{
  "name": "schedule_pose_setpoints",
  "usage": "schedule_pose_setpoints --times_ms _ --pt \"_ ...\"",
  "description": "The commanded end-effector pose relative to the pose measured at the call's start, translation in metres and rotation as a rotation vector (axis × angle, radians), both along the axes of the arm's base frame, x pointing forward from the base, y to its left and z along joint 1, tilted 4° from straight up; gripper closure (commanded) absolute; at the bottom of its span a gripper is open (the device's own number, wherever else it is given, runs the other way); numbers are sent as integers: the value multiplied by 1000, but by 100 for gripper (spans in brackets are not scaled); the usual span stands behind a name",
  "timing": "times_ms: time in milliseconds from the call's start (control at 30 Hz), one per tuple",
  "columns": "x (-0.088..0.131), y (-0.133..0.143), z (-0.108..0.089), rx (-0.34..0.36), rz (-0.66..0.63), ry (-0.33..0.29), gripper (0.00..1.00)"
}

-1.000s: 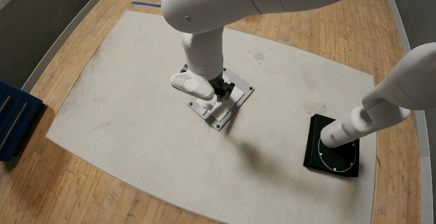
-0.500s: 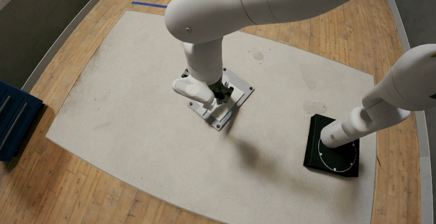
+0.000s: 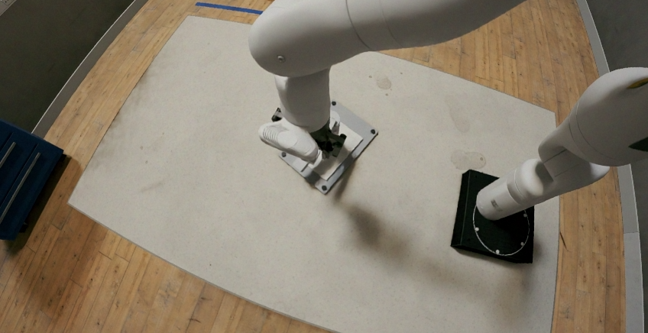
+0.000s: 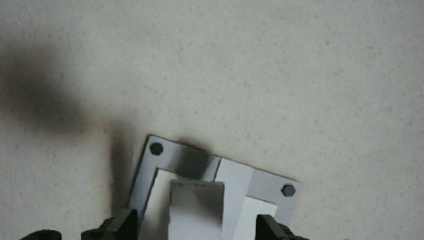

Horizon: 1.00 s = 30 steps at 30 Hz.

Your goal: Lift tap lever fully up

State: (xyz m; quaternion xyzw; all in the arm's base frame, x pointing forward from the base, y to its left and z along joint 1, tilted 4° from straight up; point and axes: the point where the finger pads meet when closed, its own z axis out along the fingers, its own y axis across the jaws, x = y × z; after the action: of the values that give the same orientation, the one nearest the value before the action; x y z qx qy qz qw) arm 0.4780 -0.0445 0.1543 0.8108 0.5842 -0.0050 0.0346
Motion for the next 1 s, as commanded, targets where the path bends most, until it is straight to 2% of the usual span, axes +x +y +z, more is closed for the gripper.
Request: schedule_pose_setpoints --times_ms 0,967 --pt "-1 -1 -3 -1 -2 3 28" --pt "0 -1 -7 -1 -2 3 28"
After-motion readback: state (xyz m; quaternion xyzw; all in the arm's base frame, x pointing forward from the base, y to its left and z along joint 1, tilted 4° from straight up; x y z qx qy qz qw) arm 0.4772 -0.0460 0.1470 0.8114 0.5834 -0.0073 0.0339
